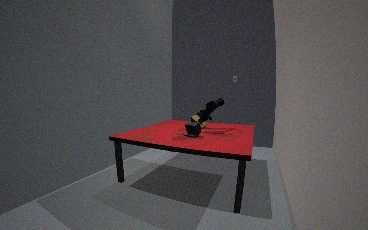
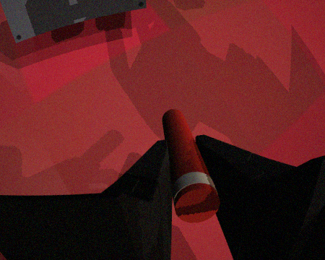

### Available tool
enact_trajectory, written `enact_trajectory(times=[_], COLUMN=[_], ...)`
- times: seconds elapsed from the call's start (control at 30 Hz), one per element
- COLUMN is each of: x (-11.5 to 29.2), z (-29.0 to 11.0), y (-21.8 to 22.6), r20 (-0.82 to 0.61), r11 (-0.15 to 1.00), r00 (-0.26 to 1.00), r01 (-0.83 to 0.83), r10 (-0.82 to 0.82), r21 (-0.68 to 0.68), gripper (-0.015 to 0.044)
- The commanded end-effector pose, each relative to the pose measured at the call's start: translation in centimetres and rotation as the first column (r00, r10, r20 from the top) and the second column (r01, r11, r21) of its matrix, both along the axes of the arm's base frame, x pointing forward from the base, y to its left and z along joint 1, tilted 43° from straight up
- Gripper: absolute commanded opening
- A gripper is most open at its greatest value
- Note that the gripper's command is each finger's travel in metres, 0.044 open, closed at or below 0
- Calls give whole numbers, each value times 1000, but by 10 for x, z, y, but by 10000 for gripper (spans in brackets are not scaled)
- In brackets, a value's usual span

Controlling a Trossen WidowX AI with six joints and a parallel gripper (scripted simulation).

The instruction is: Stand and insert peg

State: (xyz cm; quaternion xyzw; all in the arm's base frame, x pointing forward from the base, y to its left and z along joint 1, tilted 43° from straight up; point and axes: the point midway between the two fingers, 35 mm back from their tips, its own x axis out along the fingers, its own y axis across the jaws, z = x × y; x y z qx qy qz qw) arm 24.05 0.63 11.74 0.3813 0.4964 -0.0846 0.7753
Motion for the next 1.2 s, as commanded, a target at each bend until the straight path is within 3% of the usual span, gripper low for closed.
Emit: enact_trajectory(times=[0.0,1.17], x=[3,28], z=[-1,14], y=[-1,-6], r20=[27,289], r11=[999,968], r00=[999,926], r01=[32,250], r10=[-32,-245], r21=[-11,19], gripper=[0,0])
